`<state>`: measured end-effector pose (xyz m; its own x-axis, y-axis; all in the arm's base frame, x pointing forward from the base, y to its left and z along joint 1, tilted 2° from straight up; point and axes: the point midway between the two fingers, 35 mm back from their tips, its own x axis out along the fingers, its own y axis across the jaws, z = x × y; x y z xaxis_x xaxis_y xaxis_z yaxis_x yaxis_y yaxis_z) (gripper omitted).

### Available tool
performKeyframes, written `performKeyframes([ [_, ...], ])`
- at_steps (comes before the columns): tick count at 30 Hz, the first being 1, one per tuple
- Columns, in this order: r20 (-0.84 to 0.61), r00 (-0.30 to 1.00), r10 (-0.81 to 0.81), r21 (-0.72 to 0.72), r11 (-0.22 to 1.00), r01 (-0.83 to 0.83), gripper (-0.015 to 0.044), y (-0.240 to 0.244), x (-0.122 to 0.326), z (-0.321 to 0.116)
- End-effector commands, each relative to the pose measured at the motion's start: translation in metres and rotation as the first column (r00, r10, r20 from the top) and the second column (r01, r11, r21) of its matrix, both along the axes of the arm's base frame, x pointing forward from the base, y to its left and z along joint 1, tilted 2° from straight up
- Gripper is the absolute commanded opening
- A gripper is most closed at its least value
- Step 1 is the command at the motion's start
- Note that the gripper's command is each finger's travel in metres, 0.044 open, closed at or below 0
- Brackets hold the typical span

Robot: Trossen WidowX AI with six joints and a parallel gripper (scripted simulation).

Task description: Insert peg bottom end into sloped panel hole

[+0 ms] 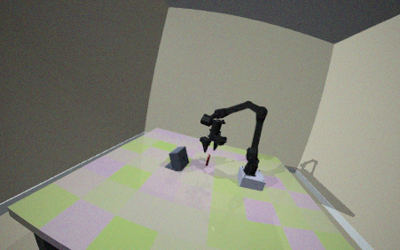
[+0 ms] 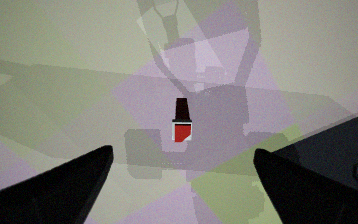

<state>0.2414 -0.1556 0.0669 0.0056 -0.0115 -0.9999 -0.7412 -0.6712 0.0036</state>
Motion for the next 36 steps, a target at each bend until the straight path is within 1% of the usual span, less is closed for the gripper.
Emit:
performKeyframes([
  [1, -0.014, 1.000, 0.009, 0.023, 1.000, -0.009, 0.0440, 0.000, -0.003, -0.002],
  [36, -0.014, 1.000, 0.009, 0.023, 1.000, -0.009, 0.0440, 0.001, -0.002, -0.055],
])
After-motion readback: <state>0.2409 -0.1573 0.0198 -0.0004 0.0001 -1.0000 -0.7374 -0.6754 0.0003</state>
